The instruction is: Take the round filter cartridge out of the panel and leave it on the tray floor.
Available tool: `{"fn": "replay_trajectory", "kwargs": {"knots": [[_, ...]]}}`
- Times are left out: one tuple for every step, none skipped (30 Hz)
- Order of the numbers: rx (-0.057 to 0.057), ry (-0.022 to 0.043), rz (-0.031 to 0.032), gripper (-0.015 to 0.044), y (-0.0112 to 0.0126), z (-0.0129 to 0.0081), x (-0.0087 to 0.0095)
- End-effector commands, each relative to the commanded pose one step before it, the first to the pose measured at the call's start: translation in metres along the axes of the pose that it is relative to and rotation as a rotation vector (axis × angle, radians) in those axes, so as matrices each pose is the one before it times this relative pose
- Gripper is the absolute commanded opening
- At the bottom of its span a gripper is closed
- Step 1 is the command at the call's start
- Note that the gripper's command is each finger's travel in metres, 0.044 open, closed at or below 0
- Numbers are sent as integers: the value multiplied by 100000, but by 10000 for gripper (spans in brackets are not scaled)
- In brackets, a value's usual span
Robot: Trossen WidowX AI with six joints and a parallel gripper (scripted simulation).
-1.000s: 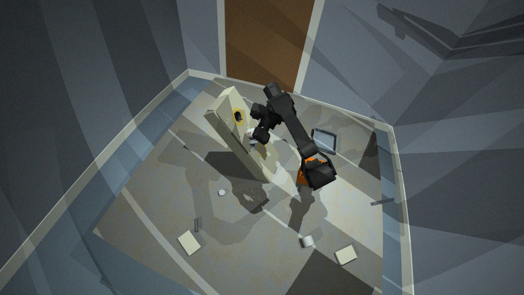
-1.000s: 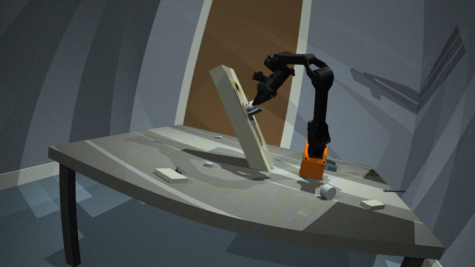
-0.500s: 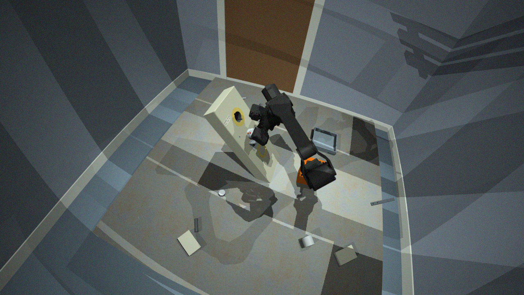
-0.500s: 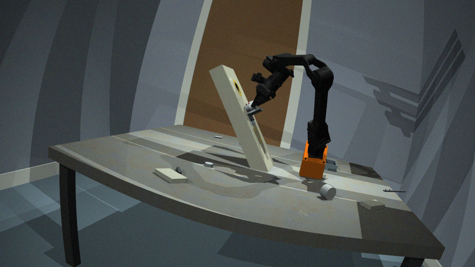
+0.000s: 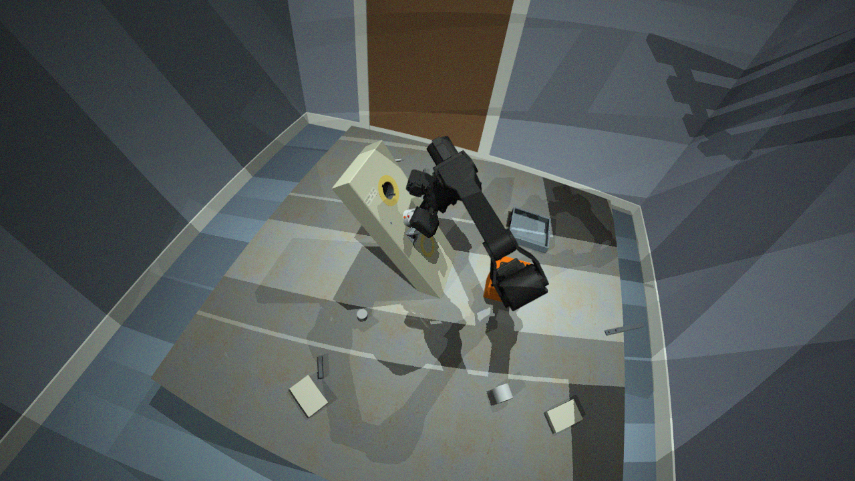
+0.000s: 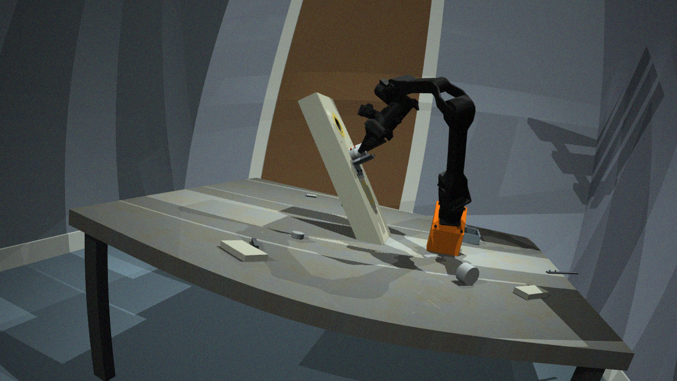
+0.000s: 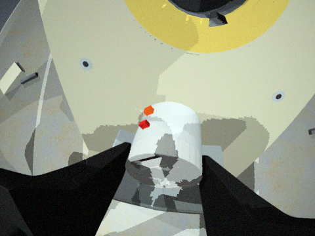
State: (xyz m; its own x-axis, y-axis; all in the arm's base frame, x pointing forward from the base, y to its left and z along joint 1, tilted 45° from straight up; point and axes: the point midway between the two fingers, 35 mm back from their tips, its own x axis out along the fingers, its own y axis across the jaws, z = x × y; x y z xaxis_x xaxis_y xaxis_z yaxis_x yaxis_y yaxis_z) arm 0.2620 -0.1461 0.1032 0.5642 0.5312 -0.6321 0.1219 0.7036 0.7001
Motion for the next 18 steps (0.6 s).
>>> {"fn": "replay_trajectory", "kwargs": {"knots": [[-434,-290,-245,0,-61,965,-447],[7,5,15,0,3,289,-131],[7,5,15,0,4,287,-130],[7,5,15,0,5,282,-128],[6,4,12,0,4,217,-99],[3,2,7,0,3,129,-59],[49,-8,-26,0,-10,14,-80],[146,-24,-74,0,-30,40,-241],[243,-41,-116,0,-47,63,-402],[298,-52,-128,0,-52,70,-496],[298,-54,-113,0,-45,63,-499],[297,-57,-98,0,-39,56,-501],[296,-60,-83,0,-33,48,-503],[295,-63,-67,0,-26,41,-505],[294,-66,-52,0,-20,34,-506],[293,-70,-37,0,-13,27,-508],[291,-74,-22,0,-7,20,-509],[290,-79,-7,0,0,13,-510]]}}
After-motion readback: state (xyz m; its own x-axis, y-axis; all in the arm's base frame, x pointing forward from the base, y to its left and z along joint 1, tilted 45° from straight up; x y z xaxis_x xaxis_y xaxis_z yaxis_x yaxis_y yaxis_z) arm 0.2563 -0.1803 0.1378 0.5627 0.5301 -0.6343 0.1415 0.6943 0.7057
